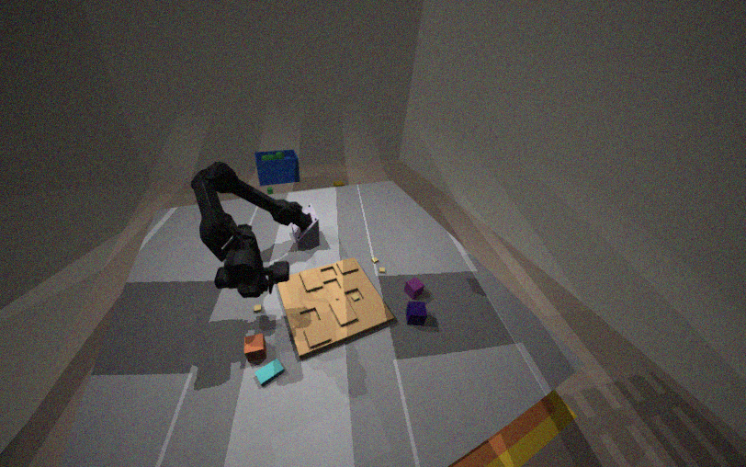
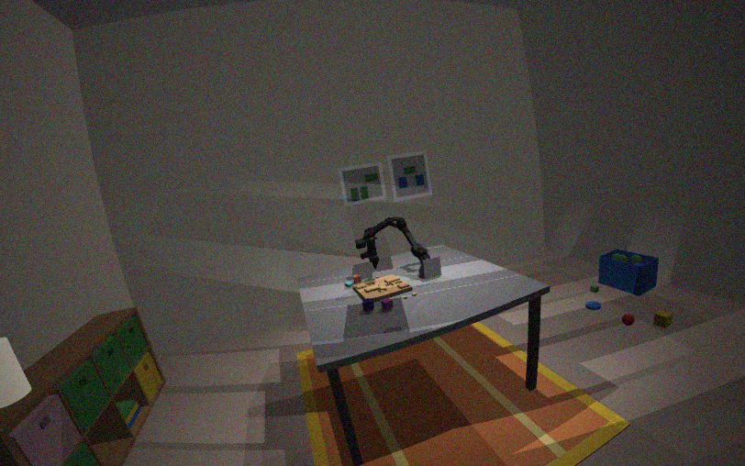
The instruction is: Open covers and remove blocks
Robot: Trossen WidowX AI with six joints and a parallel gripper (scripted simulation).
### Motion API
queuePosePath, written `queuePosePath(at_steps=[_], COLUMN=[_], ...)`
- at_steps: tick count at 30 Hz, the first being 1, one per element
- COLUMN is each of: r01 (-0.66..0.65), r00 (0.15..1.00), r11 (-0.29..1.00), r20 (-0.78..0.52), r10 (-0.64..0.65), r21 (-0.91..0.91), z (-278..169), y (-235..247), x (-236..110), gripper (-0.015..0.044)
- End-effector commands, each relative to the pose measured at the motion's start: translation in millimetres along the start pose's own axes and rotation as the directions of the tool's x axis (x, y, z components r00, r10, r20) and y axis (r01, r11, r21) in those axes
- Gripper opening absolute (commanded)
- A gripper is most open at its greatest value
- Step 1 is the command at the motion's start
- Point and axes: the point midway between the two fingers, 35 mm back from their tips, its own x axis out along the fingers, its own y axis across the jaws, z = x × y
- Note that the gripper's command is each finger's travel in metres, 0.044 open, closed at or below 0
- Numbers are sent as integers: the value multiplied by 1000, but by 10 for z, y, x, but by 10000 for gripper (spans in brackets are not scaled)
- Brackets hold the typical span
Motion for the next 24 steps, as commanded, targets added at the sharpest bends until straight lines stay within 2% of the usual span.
queuePosePath(at_steps=[1,9,24], r01=[-11,-24,-23], r00=[1000,1000,999], r11=[997,965,811], r20=[-5,-6,-11], r10=[11,27,36], r21=[72,261,584], z=[69,198,275], y=[191,640,1526], x=[9,5,-11], gripper=[204,0,0])
